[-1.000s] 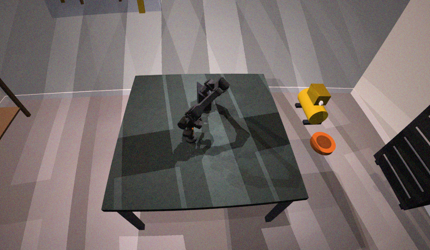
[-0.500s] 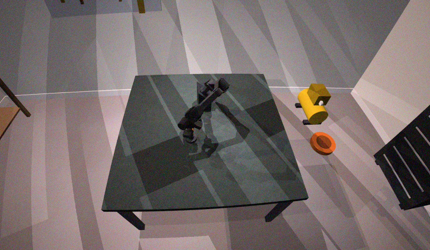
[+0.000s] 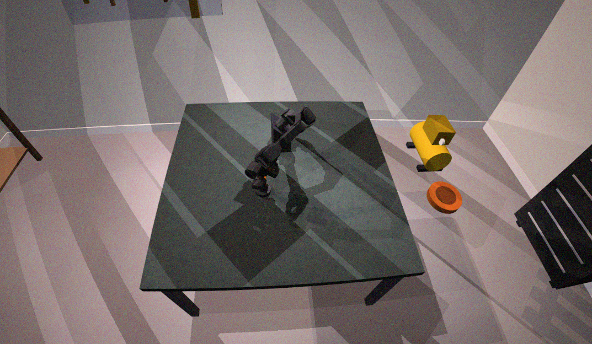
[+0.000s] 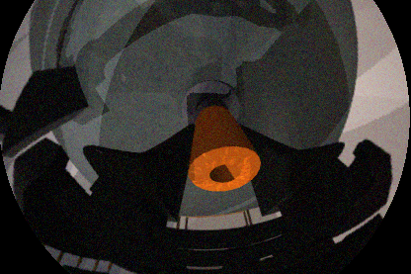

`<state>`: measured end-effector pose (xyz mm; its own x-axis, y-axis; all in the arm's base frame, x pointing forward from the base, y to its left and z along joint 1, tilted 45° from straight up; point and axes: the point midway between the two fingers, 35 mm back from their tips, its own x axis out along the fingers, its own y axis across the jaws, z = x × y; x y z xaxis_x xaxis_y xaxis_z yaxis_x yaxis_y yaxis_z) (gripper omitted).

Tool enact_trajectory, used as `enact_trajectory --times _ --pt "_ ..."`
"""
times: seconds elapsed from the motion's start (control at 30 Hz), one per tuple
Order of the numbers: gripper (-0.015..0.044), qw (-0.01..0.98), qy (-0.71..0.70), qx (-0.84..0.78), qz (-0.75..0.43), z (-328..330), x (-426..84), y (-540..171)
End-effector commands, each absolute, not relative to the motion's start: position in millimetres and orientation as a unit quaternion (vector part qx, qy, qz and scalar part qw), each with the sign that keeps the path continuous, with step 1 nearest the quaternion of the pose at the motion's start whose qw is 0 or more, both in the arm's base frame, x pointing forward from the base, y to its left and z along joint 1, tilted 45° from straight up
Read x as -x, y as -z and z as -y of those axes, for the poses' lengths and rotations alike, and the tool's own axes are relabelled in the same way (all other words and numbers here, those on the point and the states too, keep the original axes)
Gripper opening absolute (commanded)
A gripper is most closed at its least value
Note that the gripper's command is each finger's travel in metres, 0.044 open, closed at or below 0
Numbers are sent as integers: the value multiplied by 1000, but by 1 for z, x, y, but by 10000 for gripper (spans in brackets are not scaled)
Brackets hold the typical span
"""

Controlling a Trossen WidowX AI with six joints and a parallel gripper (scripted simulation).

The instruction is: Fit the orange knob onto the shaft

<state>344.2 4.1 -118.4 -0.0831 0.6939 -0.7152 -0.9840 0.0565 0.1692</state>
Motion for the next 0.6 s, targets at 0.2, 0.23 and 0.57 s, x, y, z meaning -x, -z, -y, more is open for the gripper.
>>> enact_trajectory --times 0.2,0.23,0.57 --pt "0 638 -661 226 -324 -2 -340 115" --pt "0 635 -665 234 -315 -2 -340 115" --pt "0 618 -685 276 -270 -3 -342 117"
